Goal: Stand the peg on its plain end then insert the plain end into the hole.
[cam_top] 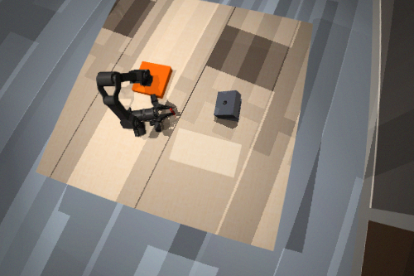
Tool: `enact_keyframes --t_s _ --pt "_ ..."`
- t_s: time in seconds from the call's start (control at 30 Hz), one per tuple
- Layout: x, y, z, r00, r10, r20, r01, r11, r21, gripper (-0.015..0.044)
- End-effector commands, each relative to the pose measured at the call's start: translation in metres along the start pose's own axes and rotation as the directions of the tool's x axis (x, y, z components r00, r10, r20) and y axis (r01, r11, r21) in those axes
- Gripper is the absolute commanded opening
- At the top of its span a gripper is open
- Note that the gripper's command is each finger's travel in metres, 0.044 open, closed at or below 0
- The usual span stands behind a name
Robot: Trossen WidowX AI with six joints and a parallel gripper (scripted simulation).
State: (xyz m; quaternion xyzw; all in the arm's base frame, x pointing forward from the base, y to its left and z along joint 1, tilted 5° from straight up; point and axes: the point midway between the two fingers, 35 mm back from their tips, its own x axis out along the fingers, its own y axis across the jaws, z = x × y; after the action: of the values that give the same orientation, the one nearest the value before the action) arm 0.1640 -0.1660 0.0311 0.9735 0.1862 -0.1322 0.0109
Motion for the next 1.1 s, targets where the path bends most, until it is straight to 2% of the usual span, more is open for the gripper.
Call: enact_keyframes --t_s 0.0,0.4,0.8,1.07 --pt "0.0001 0.0 0.0 1.0 0.0 0.0 0.0 1.0 0.0 0.013" --pt "0.0001 0.0 0.0 1.0 0.0 0.0 0.0 1.0 0.0 0.013" --pt "0.0001 0.0 0.0 1.0 0.0 0.0 0.0 1.0 0.0 0.044" --pt "0.0001 0.0 0.0 1.0 0.0 0.0 0.0 1.0 0.0 0.044"
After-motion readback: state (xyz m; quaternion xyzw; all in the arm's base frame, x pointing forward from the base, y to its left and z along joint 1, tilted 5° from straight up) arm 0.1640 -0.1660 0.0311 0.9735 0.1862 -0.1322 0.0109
